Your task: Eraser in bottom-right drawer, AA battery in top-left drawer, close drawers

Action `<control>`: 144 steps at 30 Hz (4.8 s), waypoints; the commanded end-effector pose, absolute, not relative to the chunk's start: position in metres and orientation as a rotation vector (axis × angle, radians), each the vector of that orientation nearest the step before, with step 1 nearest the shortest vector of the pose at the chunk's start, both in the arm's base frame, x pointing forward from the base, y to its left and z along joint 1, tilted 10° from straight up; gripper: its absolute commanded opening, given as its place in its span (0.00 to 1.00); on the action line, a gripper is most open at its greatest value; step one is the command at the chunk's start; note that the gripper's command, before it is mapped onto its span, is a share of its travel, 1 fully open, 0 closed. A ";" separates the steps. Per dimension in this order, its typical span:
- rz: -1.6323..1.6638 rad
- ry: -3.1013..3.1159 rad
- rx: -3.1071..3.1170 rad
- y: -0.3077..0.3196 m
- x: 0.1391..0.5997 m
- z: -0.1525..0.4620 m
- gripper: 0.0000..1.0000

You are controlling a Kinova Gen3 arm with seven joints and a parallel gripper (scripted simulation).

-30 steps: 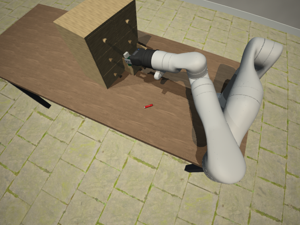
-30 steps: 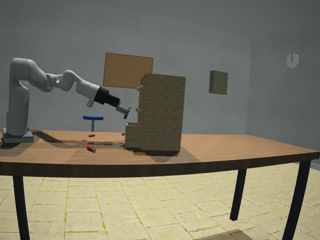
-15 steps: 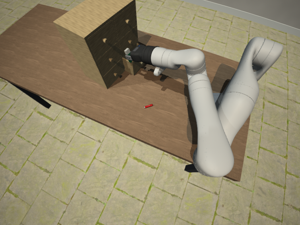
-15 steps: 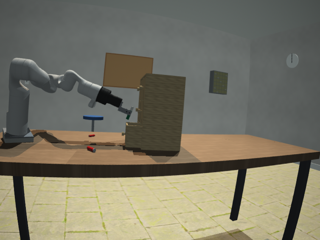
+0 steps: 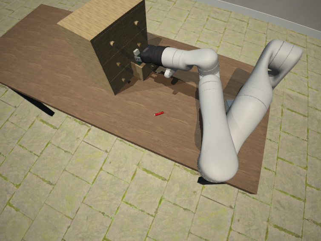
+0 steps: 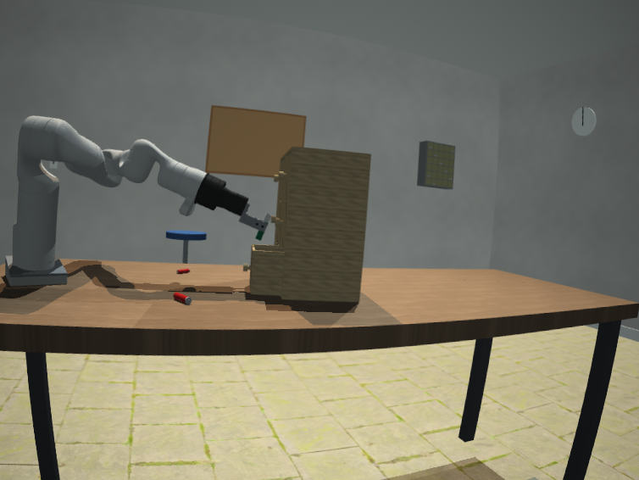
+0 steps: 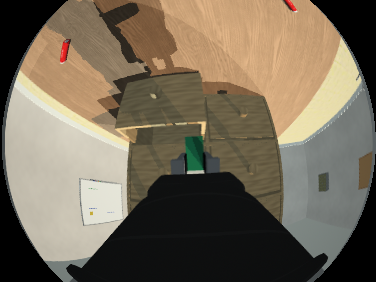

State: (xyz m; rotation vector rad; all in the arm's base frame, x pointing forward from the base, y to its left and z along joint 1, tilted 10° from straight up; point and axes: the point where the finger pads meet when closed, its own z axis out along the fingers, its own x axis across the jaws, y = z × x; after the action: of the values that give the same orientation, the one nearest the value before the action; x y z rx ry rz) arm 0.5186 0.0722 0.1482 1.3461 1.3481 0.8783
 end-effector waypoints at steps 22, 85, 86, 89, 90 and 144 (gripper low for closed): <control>0.871 1.339 1.354 0.053 0.526 0.152 0.45; 0.870 1.340 1.354 0.051 0.527 0.152 0.75; 0.870 1.340 1.354 0.051 0.527 0.152 0.75; 0.870 1.340 1.354 0.051 0.527 0.152 0.75; 0.870 1.340 1.354 0.051 0.527 0.152 0.75; 0.874 1.386 1.359 0.088 0.509 0.146 0.75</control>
State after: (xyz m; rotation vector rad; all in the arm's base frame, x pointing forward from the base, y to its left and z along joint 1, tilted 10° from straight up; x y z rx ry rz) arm 0.5100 0.0830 0.1455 1.3640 1.3803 0.8655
